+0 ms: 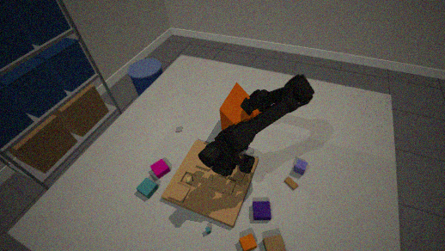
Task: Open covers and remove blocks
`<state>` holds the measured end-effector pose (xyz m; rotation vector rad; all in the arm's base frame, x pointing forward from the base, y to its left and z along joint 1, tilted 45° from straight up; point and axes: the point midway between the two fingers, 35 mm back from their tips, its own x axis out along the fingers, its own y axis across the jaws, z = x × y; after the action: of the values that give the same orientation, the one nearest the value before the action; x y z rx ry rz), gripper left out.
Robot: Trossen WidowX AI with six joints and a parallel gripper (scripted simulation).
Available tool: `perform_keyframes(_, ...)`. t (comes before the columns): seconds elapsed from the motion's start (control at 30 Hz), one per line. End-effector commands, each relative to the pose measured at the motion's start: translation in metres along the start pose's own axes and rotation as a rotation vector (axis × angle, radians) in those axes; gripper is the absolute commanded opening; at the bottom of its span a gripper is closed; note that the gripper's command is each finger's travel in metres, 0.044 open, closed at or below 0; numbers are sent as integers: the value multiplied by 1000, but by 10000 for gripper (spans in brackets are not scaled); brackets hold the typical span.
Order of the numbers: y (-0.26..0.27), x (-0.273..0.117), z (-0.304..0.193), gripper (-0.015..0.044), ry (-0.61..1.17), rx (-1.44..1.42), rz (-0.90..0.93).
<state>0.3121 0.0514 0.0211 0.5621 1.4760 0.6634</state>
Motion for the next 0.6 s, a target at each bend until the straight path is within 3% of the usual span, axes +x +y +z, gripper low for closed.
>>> perform_keyframes(0.0, 0, -5, 1, 0, -1, -6, -6)
perform_keyframes(0.4, 1, -16, 0, 0, 0, 15, 0)
perform_keyframes(0.57, 7, -19, 6, 0, -1, 411, -1)
